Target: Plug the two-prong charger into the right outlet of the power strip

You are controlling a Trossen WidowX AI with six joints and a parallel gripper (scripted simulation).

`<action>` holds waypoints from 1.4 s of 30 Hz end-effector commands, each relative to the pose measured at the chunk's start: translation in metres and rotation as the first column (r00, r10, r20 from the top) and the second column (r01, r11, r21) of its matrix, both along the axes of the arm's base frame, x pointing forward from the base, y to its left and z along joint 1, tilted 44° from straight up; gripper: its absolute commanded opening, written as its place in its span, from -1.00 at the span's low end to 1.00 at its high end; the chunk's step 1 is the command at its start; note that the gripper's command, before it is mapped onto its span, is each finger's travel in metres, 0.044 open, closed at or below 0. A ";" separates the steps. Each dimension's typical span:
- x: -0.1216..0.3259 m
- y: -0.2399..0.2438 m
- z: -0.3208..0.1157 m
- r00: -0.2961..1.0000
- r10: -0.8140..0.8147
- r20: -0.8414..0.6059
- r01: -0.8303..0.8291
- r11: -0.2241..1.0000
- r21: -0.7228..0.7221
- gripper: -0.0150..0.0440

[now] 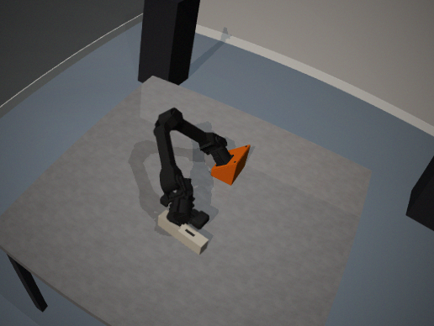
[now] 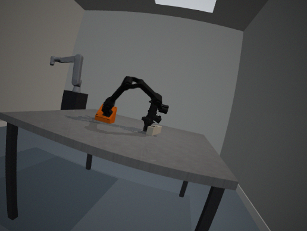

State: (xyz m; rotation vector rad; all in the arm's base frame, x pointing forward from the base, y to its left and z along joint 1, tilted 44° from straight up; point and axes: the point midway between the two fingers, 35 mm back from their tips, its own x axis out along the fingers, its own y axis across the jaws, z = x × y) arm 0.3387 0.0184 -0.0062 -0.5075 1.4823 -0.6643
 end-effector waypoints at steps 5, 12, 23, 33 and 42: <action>0.008 -0.001 0.002 0.999 0.008 0.033 -0.008 1.000 -0.007 -0.49; 0.008 -0.002 0.001 0.999 0.008 0.033 -0.008 1.000 -0.007 -0.49; 0.008 -0.002 0.000 0.999 0.008 0.033 -0.008 1.000 -0.007 -0.49; 0.000 0.000 -0.001 1.000 0.002 -0.001 -0.002 1.000 0.001 -0.49; 0.000 0.000 -0.001 1.000 0.002 -0.001 -0.002 1.000 0.001 0.31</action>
